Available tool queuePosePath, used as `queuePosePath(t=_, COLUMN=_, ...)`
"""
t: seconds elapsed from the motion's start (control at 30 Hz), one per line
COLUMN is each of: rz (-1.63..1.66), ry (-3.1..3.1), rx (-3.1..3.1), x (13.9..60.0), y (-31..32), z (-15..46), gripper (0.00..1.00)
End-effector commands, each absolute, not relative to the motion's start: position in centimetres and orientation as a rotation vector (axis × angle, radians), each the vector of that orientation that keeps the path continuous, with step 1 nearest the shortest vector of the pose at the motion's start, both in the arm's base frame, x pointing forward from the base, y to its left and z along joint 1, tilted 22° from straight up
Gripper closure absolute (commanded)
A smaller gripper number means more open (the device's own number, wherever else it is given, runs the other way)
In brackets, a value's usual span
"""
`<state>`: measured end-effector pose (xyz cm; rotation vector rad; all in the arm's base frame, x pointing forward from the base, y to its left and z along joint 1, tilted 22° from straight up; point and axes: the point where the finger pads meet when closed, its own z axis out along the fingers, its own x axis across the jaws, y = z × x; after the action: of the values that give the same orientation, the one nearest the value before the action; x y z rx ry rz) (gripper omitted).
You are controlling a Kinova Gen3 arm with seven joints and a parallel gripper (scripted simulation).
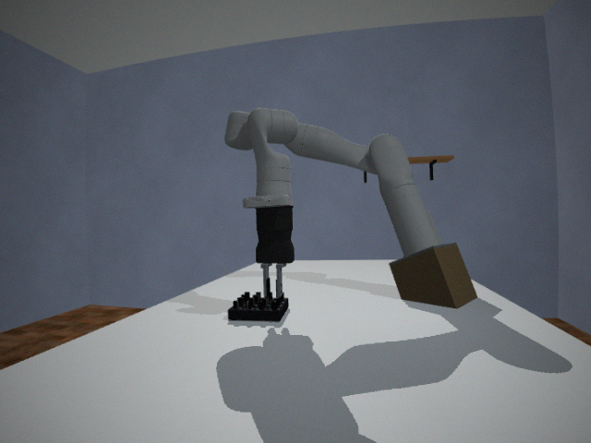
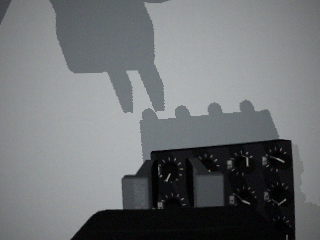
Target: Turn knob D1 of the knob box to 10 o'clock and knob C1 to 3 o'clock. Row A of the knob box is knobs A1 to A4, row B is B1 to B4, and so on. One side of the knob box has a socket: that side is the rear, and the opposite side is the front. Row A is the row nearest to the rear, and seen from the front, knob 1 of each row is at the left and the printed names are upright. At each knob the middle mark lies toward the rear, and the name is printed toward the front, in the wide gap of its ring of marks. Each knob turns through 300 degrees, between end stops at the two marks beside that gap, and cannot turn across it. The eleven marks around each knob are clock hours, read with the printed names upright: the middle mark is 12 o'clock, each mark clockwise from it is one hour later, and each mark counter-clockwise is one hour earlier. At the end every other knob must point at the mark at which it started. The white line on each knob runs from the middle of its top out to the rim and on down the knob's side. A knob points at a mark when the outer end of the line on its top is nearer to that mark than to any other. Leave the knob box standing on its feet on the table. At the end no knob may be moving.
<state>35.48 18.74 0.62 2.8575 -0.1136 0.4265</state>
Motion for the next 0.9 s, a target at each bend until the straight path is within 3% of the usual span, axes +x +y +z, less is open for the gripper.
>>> queuePosePath(t=0.0, rz=0.423, ry=-0.113, rx=2.858, x=35.44, y=18.71, z=0.39, gripper=0.54)
queuePosePath(t=0.87, rz=0.423, ry=-0.113, rx=2.858, x=35.55, y=18.62, z=0.07, gripper=0.54)
